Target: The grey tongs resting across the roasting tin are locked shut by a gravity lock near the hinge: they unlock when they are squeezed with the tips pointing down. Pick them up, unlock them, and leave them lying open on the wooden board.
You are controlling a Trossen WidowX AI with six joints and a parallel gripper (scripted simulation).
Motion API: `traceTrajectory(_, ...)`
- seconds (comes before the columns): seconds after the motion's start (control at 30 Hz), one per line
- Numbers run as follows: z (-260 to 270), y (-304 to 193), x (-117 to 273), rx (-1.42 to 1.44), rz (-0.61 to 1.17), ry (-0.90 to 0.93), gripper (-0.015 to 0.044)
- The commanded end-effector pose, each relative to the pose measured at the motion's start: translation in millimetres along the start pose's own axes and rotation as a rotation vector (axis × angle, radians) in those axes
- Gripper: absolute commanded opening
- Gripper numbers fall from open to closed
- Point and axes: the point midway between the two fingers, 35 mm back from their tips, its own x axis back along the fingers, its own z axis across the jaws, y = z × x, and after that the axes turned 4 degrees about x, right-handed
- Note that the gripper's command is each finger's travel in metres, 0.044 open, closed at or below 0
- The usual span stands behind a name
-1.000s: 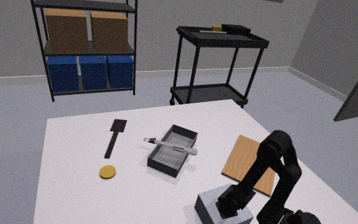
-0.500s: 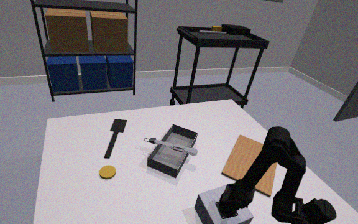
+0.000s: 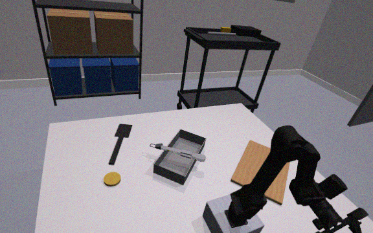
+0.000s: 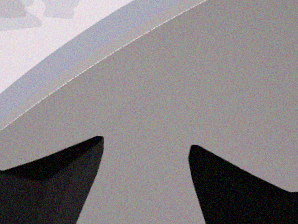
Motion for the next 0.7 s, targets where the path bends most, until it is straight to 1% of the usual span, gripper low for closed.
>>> traceTrajectory(0.0, -26.9, 27.0, 24.7, -0.020, -0.111, -0.105, 0.0260)
traceTrajectory(0.13, -56.0, 51.5, 58.2, -0.059, -0.234, -0.219, 0.0260)
traceTrajectory(0.2, -63.7, 59.6, 66.2, -0.053, -0.282, -0.249, 0.0260)
traceTrajectory(0.3, -75.7, 74.8, 91.3, -0.061, -0.355, -0.302, 0.0260)
traceTrajectory(0.47, -94.7, 105.2, 155.6, -0.077, -0.532, -0.408, 0.0260)
traceTrajectory(0.67, -99.7, 133.7, 241.2, -0.063, -0.745, -0.511, 0.0260)
